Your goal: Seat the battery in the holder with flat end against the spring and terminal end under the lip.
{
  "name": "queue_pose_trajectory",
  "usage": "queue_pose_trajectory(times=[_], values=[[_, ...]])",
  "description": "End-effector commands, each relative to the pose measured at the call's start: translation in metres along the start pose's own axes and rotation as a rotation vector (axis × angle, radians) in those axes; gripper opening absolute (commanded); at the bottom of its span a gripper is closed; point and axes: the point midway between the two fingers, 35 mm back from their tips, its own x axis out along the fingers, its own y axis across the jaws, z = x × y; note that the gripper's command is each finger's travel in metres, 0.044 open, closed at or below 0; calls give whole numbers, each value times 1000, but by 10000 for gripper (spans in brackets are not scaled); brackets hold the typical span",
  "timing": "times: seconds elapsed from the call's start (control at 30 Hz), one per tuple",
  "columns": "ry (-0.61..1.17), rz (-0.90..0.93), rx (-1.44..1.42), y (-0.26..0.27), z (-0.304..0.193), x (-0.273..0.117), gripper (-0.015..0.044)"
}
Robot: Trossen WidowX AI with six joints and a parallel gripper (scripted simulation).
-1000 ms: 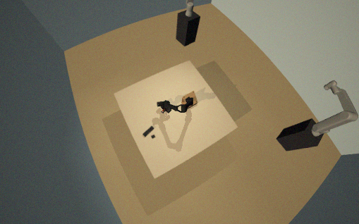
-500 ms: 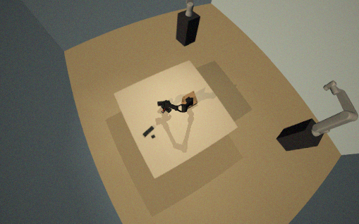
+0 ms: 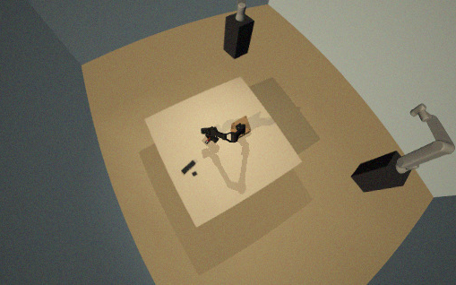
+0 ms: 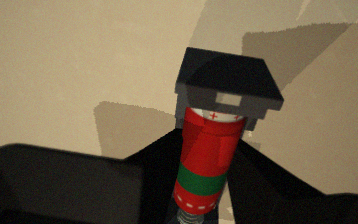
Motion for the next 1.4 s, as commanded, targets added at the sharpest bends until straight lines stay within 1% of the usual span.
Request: queue_pose_trajectory(times=[0.0,0.4,0.53,0.97,1.0,1.07,1.3,1.37], values=[[1,0,0,0,1,0,77],[2,1,0,-1,1,0,77],[2,1,0,-1,1,0,180],[2,3,-2,0,-2,-15,180],[5,0,3,0,-1,-14,206],[4,2,3,2,-4,-24,258],[0,6,-1,3,-16,-82,440],[0,6,-2,4,-17,-88,440]])
